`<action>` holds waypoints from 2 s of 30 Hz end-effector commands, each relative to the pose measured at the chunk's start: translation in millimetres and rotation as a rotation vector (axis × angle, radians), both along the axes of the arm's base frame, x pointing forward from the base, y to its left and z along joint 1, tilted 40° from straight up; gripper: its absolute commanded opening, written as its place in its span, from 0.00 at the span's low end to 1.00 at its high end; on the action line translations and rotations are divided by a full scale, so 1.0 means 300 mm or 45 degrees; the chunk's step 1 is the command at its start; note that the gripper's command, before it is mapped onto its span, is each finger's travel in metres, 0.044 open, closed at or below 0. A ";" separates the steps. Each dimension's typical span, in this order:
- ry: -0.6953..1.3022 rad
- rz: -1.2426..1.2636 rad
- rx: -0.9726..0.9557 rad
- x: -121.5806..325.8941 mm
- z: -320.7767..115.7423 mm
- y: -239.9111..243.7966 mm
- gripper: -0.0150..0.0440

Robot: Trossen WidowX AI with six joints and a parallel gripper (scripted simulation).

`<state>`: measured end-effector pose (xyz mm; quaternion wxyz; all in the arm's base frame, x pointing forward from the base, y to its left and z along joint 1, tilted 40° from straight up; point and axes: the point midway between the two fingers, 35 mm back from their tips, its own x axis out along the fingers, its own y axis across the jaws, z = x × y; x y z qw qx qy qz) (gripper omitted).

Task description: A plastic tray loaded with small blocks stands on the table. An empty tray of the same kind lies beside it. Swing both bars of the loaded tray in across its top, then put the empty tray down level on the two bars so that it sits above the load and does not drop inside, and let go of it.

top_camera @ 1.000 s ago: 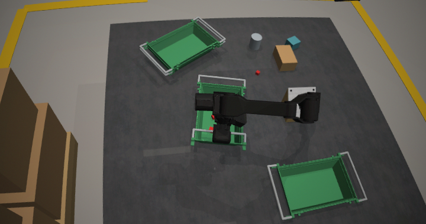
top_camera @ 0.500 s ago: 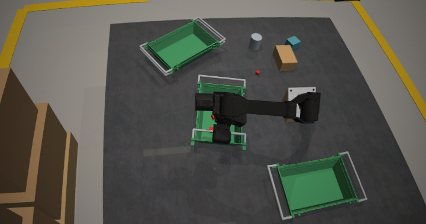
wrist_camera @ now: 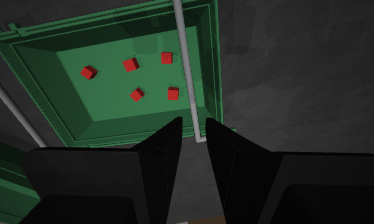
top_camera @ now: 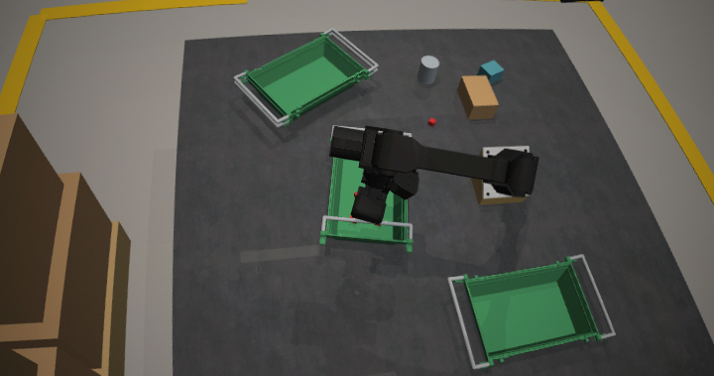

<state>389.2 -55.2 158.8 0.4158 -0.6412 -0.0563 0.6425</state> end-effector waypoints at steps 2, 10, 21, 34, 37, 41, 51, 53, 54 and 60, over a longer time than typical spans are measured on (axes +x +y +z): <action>0.354 -0.391 0.078 -0.002 -0.133 -0.079 0.40; 1.087 -1.352 0.255 -0.062 -0.360 -0.290 0.40; 1.762 -2.223 0.430 -0.161 -0.565 -0.439 0.40; 2.318 -2.916 0.567 -0.264 -0.728 -0.525 0.40; 2.318 -2.916 0.567 -0.264 -0.728 -0.525 0.40; 2.318 -2.916 0.567 -0.264 -0.728 -0.525 0.40; 2.318 -2.915 0.568 -0.246 -0.805 -0.466 0.40; 2.319 -2.915 0.569 -0.242 -0.829 -0.446 0.40; 2.319 -2.914 0.569 -0.241 -0.841 -0.436 0.40; 2.320 -2.913 0.569 -0.236 -0.882 -0.399 0.40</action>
